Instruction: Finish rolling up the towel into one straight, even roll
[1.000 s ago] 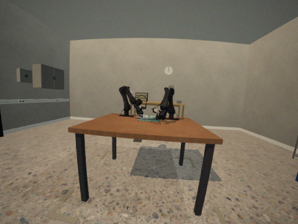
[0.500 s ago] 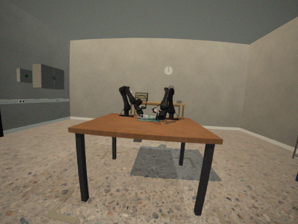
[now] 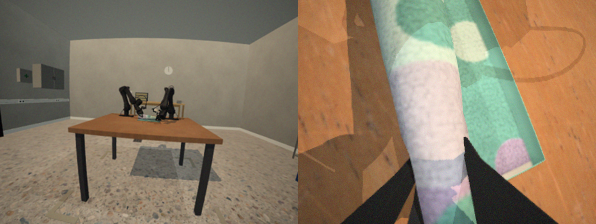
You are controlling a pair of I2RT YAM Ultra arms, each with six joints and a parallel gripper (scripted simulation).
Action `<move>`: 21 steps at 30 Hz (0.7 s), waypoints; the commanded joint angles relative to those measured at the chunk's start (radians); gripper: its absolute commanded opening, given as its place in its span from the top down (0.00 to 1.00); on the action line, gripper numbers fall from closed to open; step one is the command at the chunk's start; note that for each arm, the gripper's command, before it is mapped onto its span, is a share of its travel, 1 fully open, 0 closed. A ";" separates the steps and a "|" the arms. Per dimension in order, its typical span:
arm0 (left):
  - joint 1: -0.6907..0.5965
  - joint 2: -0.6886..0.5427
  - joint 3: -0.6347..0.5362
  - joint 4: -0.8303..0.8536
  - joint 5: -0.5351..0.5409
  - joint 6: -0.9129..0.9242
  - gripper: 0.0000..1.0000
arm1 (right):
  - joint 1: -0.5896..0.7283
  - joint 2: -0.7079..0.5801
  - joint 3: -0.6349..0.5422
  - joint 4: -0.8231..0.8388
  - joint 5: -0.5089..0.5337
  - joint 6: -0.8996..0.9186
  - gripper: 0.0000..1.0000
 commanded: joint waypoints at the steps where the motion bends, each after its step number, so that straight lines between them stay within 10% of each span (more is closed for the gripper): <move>1: 0.018 -0.011 0.034 0.009 -0.012 0.013 0.15 | 0.006 0.015 0.020 0.009 -0.003 0.007 0.70; 21: 0.160 -0.010 0.232 -0.212 -0.095 0.120 0.14 | -0.219 0.073 0.140 -0.176 -0.376 0.047 0.70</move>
